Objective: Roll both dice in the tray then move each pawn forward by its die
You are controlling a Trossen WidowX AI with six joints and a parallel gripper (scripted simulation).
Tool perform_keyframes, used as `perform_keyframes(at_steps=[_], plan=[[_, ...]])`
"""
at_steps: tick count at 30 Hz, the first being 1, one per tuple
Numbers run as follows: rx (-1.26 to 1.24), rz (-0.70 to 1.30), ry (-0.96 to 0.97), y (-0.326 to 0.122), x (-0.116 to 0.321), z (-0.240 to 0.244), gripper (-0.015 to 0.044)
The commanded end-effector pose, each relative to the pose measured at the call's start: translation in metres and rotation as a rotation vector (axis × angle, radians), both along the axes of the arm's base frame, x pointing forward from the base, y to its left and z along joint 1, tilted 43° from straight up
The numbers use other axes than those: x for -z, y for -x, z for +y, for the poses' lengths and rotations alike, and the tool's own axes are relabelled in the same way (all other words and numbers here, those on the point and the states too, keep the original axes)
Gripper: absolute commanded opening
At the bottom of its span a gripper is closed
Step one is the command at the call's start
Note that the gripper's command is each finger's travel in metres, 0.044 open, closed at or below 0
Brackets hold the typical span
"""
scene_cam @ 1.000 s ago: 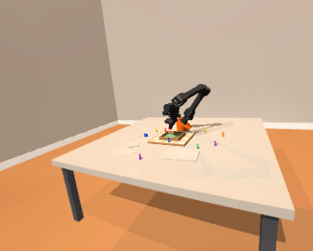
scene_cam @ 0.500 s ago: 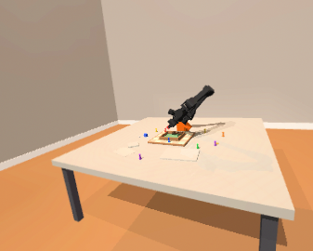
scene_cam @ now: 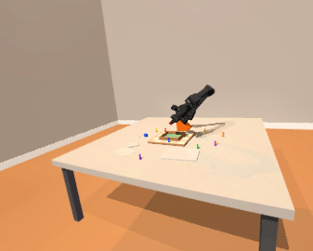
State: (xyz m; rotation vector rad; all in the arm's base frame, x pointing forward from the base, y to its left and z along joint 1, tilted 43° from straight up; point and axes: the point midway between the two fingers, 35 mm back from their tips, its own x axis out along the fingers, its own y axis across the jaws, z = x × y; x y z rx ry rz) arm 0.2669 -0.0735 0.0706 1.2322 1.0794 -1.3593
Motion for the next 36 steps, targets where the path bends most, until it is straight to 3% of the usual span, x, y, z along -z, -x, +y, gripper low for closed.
perform_keyframes(at_steps=[1,7,24,28,32,36], plan=[[0.0,-0.001,0.0,0.0,0.0,0.0,0.0],[0.0,-0.001,0.0,0.0,0.0,0.0,0.0],[-0.001,0.008,-0.01,0.004,-0.027,-0.027,0.044],[-0.034,0.042,-0.37,0.009,0.003,-0.018,0.044],[-0.006,-0.077,-0.773,0.004,0.018,-0.015,0.044],[0.006,-0.113,-0.833,0.003,0.019,-0.016,0.044]])
